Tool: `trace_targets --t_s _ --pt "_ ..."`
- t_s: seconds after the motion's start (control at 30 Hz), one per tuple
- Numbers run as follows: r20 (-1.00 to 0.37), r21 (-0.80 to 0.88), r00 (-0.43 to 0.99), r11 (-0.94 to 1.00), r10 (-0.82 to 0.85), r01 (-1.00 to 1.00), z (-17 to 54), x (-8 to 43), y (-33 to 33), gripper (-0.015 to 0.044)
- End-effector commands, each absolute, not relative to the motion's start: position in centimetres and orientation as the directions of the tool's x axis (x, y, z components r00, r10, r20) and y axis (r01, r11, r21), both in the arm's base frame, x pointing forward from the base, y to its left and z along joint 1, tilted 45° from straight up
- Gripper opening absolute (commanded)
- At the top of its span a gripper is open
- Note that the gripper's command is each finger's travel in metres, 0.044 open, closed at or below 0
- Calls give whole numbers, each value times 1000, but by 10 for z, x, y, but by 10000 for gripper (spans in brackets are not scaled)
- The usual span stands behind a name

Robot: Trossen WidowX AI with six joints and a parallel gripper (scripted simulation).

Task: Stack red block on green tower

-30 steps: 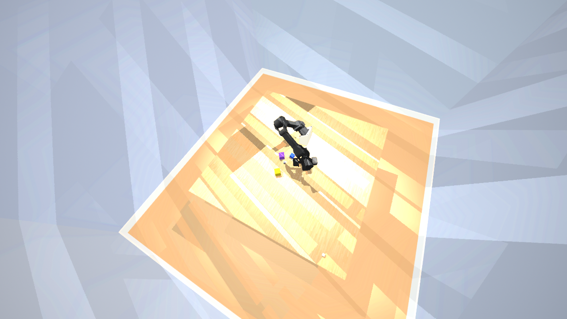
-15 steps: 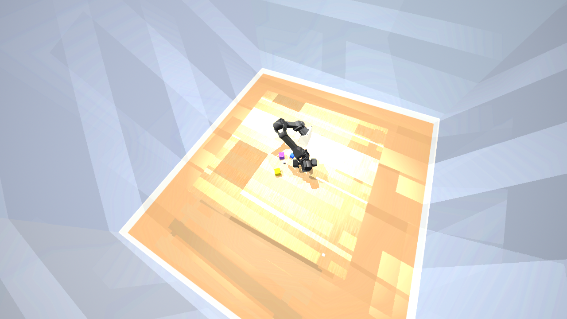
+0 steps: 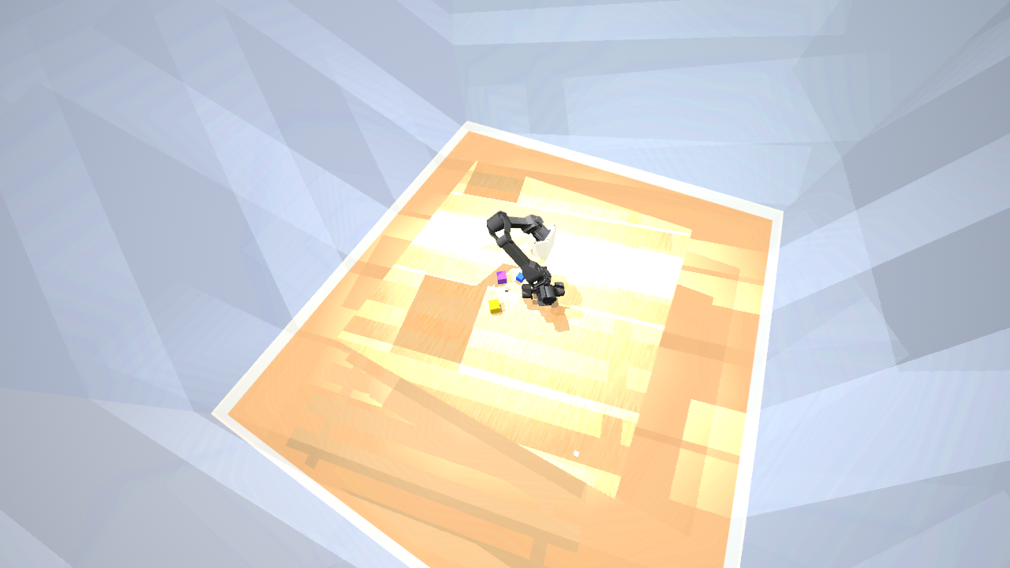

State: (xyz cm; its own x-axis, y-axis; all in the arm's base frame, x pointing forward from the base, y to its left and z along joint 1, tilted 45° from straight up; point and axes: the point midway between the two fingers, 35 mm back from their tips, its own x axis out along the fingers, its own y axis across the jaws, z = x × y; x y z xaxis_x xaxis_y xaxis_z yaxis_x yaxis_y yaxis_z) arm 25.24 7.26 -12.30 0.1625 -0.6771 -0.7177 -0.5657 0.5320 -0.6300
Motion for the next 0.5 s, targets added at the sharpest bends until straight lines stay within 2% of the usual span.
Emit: trace_targets --t_s 0.0,0.33,0.47 --pt "-716 -632 166 528 -678 -567 -123 253 72 387" --pt "-716 -632 166 528 -678 -567 -123 253 72 125" --pt "-716 -632 166 528 -678 -567 -123 253 72 98"
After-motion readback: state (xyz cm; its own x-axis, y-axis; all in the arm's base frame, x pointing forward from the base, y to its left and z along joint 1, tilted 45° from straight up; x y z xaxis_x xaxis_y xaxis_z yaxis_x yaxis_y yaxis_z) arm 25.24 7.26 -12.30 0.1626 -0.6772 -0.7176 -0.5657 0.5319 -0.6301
